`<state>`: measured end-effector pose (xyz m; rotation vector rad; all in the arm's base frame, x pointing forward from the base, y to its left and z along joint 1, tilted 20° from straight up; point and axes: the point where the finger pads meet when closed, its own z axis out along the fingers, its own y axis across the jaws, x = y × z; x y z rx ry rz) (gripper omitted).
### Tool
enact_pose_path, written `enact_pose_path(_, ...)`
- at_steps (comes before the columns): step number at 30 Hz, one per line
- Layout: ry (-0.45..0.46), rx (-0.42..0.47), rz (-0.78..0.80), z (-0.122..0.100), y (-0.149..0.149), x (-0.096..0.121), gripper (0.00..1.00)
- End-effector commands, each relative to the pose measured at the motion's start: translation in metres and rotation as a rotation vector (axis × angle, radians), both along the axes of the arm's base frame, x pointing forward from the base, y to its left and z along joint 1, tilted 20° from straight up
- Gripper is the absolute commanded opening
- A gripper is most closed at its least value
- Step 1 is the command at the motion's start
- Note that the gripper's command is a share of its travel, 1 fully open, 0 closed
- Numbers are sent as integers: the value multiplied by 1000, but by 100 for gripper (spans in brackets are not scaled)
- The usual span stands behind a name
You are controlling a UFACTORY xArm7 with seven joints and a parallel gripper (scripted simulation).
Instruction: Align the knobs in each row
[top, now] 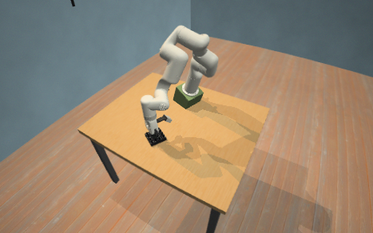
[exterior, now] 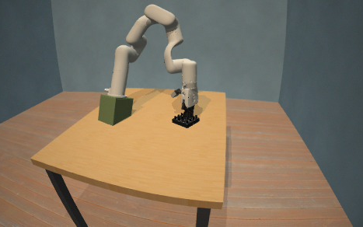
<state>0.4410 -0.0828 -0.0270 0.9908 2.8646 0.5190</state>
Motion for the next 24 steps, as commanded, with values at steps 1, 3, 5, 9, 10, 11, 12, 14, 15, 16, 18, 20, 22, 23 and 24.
enact_pose_path(1, -3, -2, -2, 1, -1, 1, 19)
enact_pose_path(3, -3, -2, -2, 1, -1, 1, 19)
enact_pose_path(5, -3, -2, -2, 1, -1, 1, 19)
enact_pose_path(9, -3, -2, -2, 1, -1, 1, 8)
enact_pose_path(10, -3, -2, -2, 1, -1, 1, 8)
enact_pose_path(11, -3, -2, -2, 1, -1, 1, 8)
enact_pose_path(12, -3, -2, -2, 1, -1, 1, 8)
enact_pose_path(14, -3, -2, -2, 1, -1, 1, 8)
enact_pose_path(15, -3, -2, -2, 1, -1, 1, 8)
enact_pose_path(16, -3, -2, -2, 1, -1, 1, 8)
enact_pose_path(18, -3, -2, -2, 1, -1, 1, 8)
enact_pose_path(20, -3, -2, -2, 1, -1, 1, 8)
enact_pose_path(22, -3, -2, -2, 1, -1, 1, 8)
enact_pose_path(23, -3, -2, -2, 1, -1, 1, 8)
enact_pose_path(24, -3, -2, -2, 1, -1, 1, 8)
